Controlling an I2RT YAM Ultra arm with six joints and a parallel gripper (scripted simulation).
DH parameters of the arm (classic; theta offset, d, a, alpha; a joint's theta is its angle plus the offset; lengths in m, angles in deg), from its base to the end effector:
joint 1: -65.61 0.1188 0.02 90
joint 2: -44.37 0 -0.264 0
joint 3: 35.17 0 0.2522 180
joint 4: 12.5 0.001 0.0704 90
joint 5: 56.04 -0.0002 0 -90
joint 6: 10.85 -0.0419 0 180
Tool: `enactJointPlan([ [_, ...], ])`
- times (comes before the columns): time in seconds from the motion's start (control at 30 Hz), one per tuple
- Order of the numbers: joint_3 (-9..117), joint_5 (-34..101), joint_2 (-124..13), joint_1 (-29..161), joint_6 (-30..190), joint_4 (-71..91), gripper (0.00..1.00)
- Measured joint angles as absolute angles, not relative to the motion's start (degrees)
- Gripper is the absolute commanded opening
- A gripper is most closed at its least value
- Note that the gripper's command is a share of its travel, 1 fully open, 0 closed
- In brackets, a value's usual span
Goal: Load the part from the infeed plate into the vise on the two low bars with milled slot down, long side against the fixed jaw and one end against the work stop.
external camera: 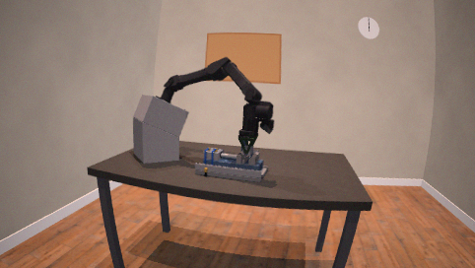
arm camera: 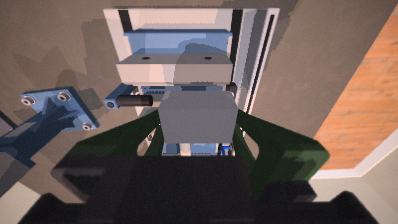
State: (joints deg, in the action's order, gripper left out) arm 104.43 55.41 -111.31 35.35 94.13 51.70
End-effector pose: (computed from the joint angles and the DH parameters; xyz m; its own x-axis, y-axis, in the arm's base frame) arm 0.4584 -0.2485 0.0498 -0.9299 0.2640 -0.2563 0.1815 0.9350 0.3046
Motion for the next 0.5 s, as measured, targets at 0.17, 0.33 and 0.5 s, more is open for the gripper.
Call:
enactJointPlan([
  [0.17, 104.2, 55.4, -111.3, 35.4, 94.1, 51.5, 0.00],
  [0.33, 104.2, 55.4, -111.3, 35.4, 94.1, 51.4, 0.00],
  [0.5, 104.2, 55.4, -111.3, 35.4, 94.1, 51.4, 0.00],
])
